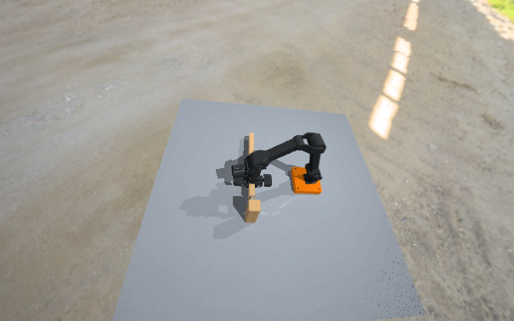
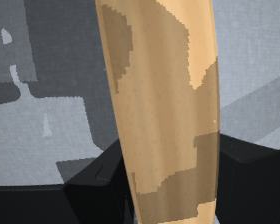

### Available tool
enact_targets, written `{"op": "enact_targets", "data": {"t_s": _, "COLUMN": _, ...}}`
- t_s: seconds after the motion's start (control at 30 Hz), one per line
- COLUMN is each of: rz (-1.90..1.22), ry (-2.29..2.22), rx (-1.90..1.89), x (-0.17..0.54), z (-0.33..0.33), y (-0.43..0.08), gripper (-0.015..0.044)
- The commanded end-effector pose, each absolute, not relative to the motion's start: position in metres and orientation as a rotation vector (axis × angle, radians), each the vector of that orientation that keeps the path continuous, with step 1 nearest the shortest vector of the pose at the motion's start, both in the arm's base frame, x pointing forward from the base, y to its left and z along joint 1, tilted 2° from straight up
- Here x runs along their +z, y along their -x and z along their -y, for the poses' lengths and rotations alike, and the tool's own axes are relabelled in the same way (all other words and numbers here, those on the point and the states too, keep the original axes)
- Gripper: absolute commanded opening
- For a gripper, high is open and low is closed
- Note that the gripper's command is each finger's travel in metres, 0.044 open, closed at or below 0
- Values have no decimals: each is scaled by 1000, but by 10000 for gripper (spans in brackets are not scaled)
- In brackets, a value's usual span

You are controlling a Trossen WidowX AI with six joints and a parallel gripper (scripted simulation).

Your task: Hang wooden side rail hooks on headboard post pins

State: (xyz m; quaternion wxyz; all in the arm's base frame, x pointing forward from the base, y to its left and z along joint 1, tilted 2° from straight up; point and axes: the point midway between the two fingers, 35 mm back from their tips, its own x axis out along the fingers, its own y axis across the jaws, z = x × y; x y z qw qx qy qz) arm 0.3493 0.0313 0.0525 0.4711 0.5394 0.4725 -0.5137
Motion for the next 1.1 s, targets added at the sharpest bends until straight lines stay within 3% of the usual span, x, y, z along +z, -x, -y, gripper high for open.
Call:
{"op": "enact_targets", "data": {"t_s": 0.0, "rz": -1151, "ry": -1330, "rx": -1252, "x": 56, "z": -33, "y": -351, "gripper": 0}}
{"op": "enact_targets", "data": {"t_s": 1.07, "rz": -1152, "ry": -1330, "rx": -1252, "x": 57, "z": -36, "y": -351, "gripper": 0}}
